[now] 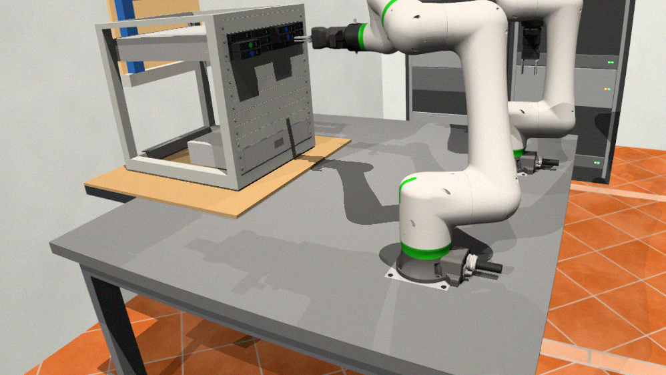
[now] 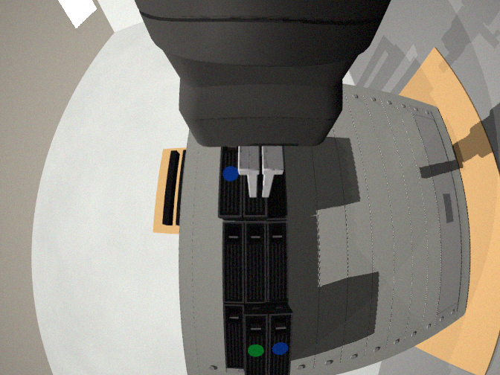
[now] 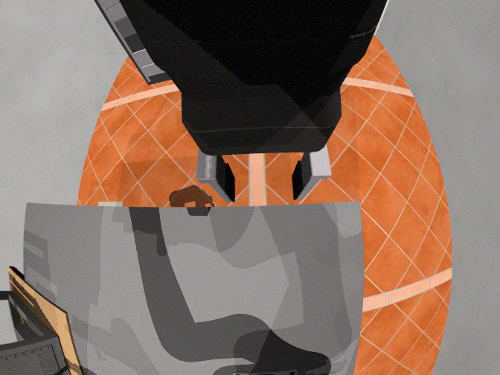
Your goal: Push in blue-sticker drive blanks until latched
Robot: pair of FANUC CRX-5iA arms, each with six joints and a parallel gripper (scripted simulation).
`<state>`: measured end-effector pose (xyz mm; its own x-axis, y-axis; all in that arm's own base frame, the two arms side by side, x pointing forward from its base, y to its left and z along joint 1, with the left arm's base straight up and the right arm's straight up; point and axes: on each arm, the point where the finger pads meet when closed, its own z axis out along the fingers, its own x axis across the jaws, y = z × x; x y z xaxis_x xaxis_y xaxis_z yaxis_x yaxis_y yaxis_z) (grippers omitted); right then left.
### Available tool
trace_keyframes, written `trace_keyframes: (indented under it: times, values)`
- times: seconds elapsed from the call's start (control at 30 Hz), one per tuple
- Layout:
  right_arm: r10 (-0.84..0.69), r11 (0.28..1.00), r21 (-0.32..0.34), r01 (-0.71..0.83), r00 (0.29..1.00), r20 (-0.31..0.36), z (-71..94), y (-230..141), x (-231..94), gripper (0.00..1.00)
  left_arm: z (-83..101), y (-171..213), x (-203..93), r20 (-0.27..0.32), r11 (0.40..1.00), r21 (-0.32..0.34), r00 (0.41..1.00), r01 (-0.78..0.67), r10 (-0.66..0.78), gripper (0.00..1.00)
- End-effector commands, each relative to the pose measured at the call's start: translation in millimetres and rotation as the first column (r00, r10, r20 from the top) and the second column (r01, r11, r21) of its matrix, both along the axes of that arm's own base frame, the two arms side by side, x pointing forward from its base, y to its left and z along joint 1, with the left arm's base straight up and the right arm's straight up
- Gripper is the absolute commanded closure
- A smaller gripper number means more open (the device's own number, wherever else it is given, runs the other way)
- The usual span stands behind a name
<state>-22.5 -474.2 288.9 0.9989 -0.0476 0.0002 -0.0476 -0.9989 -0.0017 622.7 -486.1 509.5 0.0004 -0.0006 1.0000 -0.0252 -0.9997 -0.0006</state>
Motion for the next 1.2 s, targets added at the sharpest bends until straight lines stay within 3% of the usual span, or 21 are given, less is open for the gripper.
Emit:
trace_keyframes:
  times: [0.0, 0.73, 1.17]
  values:
    - [0.0, 1.0, -0.002, 0.0, 1.0, 0.0, 0.8, 0, 0, 0.0, 3.2, -8, -1, 0.002, 1.0, -0.002, 1.0, -0.001, 0.001, 1.0]
    - [0.0, 1.0, -0.002, 0.0, 1.0, 0.0, 0.8, 0, 0, 0.0, 5.9, -33, -3, 0.002, 1.0, -0.002, 1.0, -0.001, 0.001, 1.0]
    - [0.0, 1.0, -0.002, 0.0, 1.0, 0.0, 0.8, 0, 0, 0.0, 6.0, -35, 46, 0.002, 1.0, -0.002, 1.0, -0.001, 0.001, 1.0]
